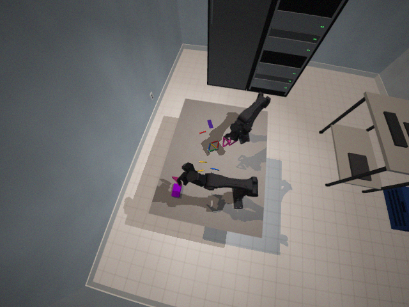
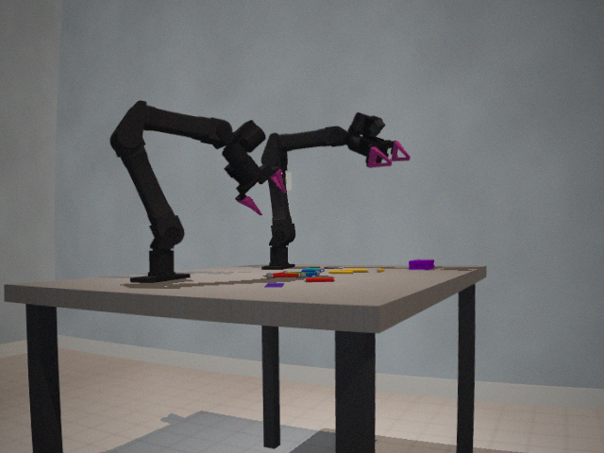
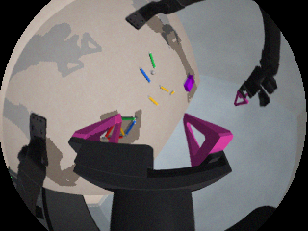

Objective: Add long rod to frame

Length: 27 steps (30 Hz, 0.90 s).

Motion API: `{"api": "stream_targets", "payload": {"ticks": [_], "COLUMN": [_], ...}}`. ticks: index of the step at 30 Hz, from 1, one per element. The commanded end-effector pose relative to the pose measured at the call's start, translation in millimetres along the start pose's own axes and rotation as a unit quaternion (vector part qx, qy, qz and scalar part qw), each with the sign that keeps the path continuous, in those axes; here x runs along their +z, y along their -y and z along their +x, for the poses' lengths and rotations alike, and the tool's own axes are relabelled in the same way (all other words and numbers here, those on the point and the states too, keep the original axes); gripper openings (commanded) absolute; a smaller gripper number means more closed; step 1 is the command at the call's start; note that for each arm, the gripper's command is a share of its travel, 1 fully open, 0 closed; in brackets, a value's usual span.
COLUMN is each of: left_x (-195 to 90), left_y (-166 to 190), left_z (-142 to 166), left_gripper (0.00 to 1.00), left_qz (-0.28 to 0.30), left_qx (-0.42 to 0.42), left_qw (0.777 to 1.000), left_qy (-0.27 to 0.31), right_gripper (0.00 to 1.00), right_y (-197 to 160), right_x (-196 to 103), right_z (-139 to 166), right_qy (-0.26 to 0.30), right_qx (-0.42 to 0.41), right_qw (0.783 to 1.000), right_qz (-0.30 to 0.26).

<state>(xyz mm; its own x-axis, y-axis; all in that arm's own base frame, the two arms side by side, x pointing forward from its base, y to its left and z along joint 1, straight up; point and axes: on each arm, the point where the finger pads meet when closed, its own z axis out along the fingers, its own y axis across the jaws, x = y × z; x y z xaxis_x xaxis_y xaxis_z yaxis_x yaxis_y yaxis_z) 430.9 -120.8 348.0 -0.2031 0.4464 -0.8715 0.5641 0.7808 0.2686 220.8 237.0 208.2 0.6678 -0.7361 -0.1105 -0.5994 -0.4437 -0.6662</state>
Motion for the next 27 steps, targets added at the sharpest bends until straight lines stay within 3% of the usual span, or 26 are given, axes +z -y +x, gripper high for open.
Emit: {"api": "stream_targets", "payload": {"ticks": [1, 18, 22, 27], "left_x": [-2.7, -2.7, -3.1, 0.9], "left_y": [-1.2, -1.2, 8.4, 57.1], "left_z": [-4.7, -4.6, 4.9, 17.4], "left_gripper": [1.00, 1.00, 1.00, 1.00], "left_qz": [-0.003, -0.003, -0.005, 0.025], "left_qx": [0.002, 0.002, -0.004, 0.002], "left_qw": [1.000, 1.000, 1.000, 0.999], "left_qy": [0.006, 0.006, -0.013, -0.035], "right_gripper": [1.00, 1.00, 1.00, 1.00], "right_y": [3.3, 1.1, 11.5, 4.0], "right_x": [-1.9, -1.5, -1.9, 2.5], "right_z": [-0.5, -1.7, 5.5, 49.8], "right_qy": [0.001, 0.000, 0.003, -0.030], "right_qx": [0.000, -0.004, 0.066, 0.210], "right_qw": [1.000, 1.000, 0.997, 0.975], "right_qz": [0.006, 0.008, 0.036, 0.067]}}
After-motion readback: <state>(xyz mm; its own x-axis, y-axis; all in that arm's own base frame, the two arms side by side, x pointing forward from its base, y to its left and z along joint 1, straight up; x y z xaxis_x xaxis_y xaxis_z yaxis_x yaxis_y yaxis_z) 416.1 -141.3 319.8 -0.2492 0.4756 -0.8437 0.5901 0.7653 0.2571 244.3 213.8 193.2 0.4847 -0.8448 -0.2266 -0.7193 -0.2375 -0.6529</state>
